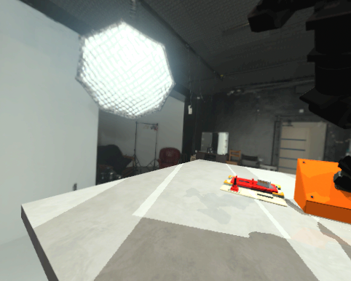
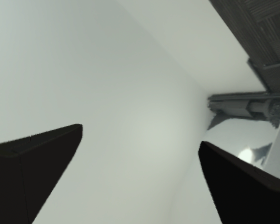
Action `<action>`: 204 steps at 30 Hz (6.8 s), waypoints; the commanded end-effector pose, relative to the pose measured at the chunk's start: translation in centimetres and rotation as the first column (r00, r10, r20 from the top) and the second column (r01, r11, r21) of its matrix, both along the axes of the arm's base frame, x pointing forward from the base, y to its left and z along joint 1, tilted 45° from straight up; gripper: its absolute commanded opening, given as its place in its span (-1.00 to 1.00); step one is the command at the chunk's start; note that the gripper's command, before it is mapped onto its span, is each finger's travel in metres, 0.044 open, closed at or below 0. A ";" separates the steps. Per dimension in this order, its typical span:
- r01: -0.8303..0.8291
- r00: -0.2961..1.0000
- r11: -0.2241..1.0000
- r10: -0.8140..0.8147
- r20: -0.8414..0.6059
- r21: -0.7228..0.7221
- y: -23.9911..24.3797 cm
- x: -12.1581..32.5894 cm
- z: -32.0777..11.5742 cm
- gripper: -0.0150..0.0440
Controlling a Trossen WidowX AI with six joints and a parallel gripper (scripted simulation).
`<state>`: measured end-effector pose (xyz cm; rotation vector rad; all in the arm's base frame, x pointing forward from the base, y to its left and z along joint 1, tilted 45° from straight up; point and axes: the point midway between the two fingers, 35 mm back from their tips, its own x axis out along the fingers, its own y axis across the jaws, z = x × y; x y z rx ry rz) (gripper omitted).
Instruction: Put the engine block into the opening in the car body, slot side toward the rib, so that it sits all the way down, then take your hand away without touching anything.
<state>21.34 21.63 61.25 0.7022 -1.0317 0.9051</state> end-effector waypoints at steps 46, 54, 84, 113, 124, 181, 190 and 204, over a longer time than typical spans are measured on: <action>0.313 0.702 0.260 -0.711 0.038 -0.913 -1.6 25.2 -25.5 1.00; 0.191 0.675 0.032 -0.730 0.107 -0.981 -5.1 27.7 -32.5 1.00; -0.421 0.838 -0.516 -0.536 -0.102 -0.746 -22.0 20.3 -58.5 1.00; -0.634 0.763 -0.390 -0.173 -0.622 -0.668 -26.6 4.0 -64.9 1.00; -0.633 0.763 -0.388 -0.172 -0.623 -0.669 -23.5 3.3 -68.2 1.00; -0.616 0.778 -0.384 -0.157 -0.609 -0.688 -22.7 3.7 -68.6 -0.49; -0.621 0.774 -0.387 -0.164 -0.612 -0.681 -24.7 4.5 -66.9 -0.49; -0.629 0.767 -0.390 -0.172 -0.618 -0.673 -27.8 5.1 -63.9 -0.49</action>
